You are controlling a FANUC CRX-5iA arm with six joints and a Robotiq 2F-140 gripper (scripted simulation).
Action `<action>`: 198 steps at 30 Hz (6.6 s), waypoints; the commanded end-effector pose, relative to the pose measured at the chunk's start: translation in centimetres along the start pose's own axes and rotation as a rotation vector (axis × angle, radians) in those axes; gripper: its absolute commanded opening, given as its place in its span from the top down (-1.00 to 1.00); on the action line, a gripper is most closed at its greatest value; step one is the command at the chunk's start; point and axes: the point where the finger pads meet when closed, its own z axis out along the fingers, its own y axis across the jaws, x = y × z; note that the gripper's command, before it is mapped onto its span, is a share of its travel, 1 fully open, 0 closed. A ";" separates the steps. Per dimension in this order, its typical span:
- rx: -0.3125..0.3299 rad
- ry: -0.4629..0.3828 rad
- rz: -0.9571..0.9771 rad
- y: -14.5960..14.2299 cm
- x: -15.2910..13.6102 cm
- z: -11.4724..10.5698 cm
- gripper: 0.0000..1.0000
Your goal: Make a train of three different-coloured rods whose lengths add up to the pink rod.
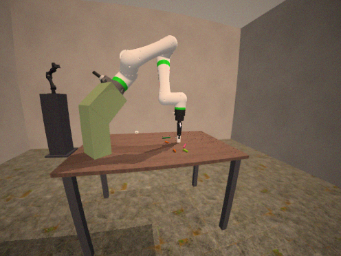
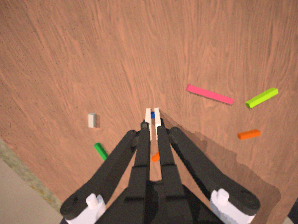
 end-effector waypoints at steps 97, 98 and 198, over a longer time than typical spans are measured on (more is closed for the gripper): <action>0.000 0.000 0.340 11.4 -6.7 -3.4 0.94; 0.000 0.000 0.340 11.4 -6.7 -3.0 0.94; 0.000 0.000 0.340 11.4 -6.7 -0.1 0.94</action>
